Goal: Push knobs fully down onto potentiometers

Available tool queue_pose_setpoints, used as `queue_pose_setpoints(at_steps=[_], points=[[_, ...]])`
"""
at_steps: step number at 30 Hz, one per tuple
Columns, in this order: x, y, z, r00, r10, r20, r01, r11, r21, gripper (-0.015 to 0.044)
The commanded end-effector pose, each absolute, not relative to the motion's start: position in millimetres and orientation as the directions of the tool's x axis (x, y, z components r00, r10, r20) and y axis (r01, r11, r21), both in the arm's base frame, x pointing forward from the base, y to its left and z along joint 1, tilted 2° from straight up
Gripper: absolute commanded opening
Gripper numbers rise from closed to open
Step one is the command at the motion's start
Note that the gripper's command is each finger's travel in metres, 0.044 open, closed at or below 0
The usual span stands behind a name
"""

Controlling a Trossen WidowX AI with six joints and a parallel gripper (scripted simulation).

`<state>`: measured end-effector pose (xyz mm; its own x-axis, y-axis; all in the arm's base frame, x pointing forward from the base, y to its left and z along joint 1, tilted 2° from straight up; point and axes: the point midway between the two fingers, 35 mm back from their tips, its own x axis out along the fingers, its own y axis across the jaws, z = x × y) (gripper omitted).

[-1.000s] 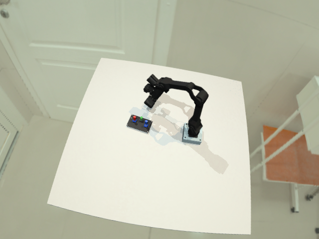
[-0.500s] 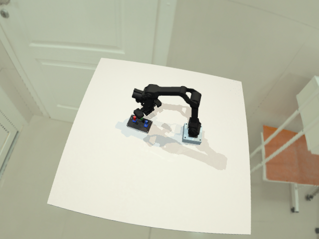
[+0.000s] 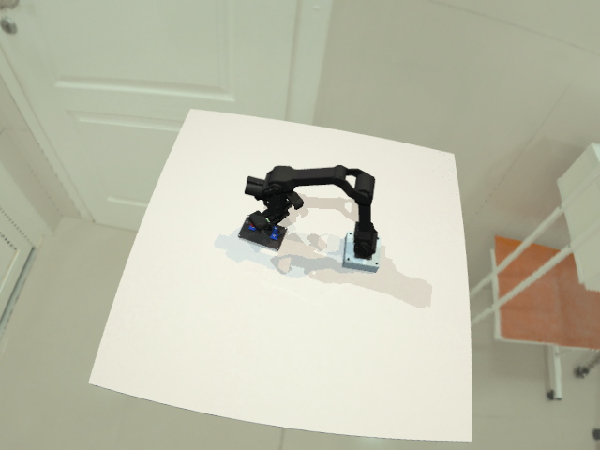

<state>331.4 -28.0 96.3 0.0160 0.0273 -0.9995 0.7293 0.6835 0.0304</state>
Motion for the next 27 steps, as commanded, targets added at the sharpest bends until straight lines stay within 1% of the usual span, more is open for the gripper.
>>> queue_pose_setpoints(at_steps=[1, 16, 27], points=[[331, -28, 92, 0.013, 0.024, -1.0, 0.733, 0.679, 0.026, 0.0], [331, -28, 72, 0.013, 0.024, -1.0, 0.733, 0.679, 0.026, 0.0], [331, -28, 73, 0.013, 0.024, -1.0, 0.733, 0.679, 0.026, 0.0]])
